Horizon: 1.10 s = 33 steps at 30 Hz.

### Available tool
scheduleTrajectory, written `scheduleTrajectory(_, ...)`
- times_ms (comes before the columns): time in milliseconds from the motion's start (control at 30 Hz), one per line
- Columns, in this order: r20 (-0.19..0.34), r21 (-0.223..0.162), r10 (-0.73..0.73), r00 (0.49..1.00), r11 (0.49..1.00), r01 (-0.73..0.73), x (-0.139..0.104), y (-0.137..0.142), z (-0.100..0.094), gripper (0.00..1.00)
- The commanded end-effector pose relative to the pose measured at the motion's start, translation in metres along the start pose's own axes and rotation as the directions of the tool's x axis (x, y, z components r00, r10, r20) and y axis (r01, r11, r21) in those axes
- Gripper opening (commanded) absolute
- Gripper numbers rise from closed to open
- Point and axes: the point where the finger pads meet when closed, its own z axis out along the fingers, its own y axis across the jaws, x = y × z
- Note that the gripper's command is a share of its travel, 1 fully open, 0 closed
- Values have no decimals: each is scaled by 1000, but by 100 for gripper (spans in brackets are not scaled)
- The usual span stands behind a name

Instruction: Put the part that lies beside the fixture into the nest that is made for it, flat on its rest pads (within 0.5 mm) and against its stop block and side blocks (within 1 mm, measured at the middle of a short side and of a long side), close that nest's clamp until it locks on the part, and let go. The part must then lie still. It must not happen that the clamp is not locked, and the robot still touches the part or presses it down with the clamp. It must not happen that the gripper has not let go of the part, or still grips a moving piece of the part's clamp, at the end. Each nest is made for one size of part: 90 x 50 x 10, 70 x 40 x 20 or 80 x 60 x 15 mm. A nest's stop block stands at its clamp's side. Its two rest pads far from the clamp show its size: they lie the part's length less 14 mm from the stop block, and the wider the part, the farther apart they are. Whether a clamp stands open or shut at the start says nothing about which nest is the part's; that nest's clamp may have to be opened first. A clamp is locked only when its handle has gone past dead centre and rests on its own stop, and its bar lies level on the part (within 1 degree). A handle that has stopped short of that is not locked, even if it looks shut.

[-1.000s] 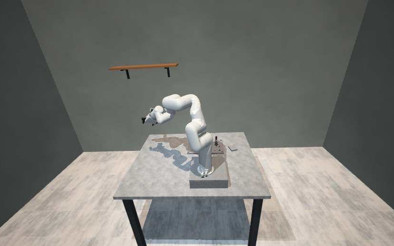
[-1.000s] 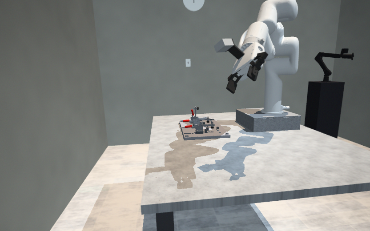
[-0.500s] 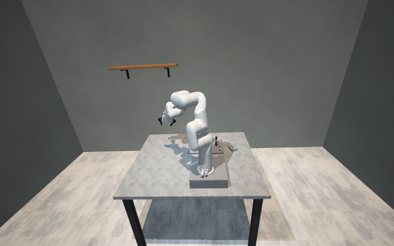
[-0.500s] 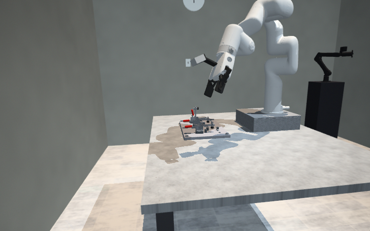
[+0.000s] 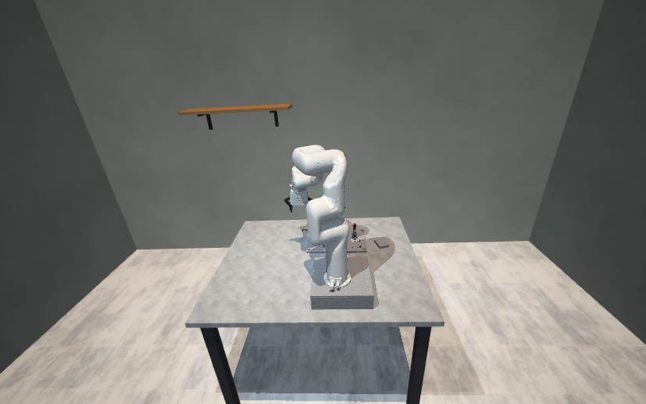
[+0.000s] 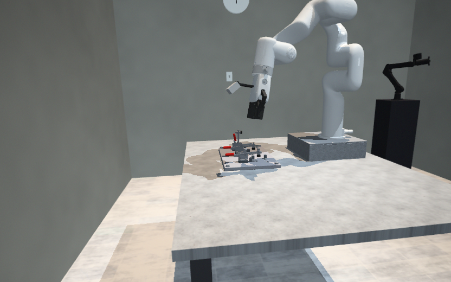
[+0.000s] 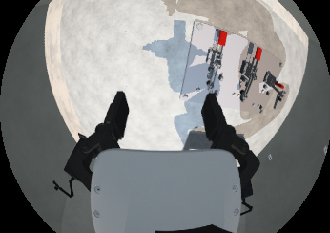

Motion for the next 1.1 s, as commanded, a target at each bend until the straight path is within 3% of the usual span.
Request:
scheduleTrajectory(0,102,-60,39,994,998,-33,-27,57,-7,100)
scheduleTrajectory(67,102,-60,39,994,998,-33,-27,57,-7,100)
scheduleTrajectory(100,134,-76,54,989,996,-44,-36,72,-8,100)
scheduleTrajectory(267,198,-104,84,977,993,-64,-57,99,-12,100)
scheduleTrajectory(900,201,-105,85,976,992,-65,-58,101,-12,100)
scheduleTrajectory(933,201,-105,85,976,992,-65,-58,101,-12,0)
scheduleTrajectory(1067,201,-105,85,976,992,-65,-58,101,-12,0)
